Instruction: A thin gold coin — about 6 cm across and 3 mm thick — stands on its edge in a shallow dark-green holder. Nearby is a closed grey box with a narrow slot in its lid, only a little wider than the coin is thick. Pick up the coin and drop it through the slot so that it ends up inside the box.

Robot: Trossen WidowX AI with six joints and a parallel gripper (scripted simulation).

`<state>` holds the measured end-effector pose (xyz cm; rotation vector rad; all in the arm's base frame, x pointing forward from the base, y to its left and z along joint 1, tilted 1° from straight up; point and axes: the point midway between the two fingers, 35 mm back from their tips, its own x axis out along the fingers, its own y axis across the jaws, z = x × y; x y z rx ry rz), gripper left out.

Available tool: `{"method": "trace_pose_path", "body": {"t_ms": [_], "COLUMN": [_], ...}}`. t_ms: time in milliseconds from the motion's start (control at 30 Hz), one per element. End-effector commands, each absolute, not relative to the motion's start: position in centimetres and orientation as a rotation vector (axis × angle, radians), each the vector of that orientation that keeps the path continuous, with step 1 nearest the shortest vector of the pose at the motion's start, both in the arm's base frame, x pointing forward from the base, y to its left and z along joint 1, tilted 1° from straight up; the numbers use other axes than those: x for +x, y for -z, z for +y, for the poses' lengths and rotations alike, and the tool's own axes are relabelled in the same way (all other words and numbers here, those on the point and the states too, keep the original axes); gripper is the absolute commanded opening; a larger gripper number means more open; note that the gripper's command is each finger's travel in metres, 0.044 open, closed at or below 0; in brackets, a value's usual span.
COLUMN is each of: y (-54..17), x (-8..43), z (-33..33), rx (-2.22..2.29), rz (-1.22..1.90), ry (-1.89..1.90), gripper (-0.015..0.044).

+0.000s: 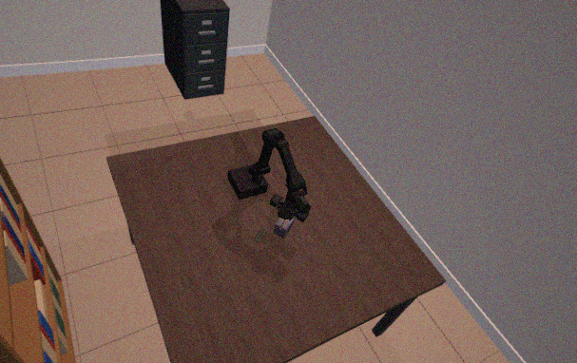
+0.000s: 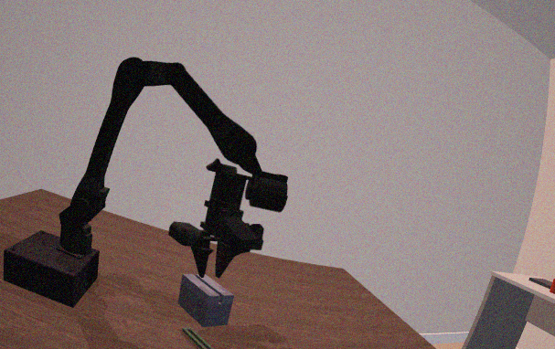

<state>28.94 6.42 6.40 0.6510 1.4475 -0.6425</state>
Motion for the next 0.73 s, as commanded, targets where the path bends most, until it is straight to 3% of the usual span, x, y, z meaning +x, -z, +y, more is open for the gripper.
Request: {"method": "trace_pose_path", "body": {"t_ms": [0,267,700], "y": [-7.0,-10.3,-12.5], "x": [29.0,28.8,28.4], "z": [6.4,6.4,6.4], "rx": [0.651,0.649,0.647], "rz": [1.446,1.451,1.457], "ry": [0.642,0.645,0.649], "gripper": [0.0239,0.044,0.044]}}
